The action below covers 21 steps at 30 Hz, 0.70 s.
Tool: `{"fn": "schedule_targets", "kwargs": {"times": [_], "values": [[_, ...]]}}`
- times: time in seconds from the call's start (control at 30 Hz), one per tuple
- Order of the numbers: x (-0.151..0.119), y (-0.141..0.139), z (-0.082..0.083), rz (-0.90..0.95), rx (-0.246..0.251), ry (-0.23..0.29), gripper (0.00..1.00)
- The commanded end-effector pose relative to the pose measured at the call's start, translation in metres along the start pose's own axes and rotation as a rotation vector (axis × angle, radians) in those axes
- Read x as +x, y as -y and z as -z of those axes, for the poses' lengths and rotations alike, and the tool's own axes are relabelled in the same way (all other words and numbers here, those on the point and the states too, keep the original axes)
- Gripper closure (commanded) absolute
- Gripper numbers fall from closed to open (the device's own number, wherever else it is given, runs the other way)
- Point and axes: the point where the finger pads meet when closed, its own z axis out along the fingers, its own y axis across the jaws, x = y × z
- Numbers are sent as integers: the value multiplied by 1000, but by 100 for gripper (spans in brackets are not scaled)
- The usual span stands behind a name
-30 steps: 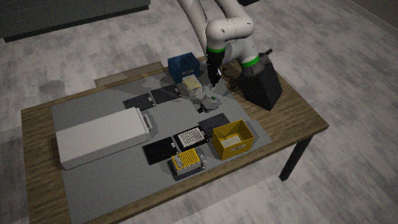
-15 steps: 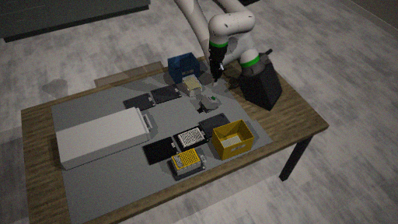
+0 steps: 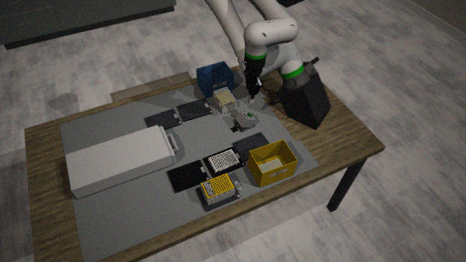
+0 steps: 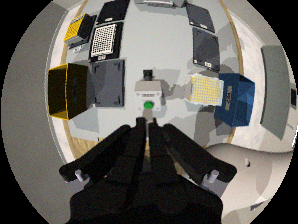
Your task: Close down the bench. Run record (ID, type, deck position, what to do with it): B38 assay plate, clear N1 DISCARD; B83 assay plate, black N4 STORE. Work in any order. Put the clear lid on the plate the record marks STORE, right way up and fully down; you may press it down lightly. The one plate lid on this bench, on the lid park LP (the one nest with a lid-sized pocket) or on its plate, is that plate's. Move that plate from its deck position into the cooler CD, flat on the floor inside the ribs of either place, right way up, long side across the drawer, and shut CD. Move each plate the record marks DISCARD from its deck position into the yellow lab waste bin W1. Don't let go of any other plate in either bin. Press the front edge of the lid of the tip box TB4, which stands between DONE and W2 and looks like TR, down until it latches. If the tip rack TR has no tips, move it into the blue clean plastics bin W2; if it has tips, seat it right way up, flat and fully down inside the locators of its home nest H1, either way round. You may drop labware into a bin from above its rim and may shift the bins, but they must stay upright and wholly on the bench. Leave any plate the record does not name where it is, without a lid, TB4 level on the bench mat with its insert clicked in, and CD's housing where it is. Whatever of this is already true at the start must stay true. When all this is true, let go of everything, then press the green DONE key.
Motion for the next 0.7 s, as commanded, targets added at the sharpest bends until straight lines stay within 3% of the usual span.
{"fn": "schedule_targets", "kwargs": {"times": [0.0,0.67], "values": [[0,0,-8,0,0,0,100],[0,0,-56,0,0,0,100]]}}
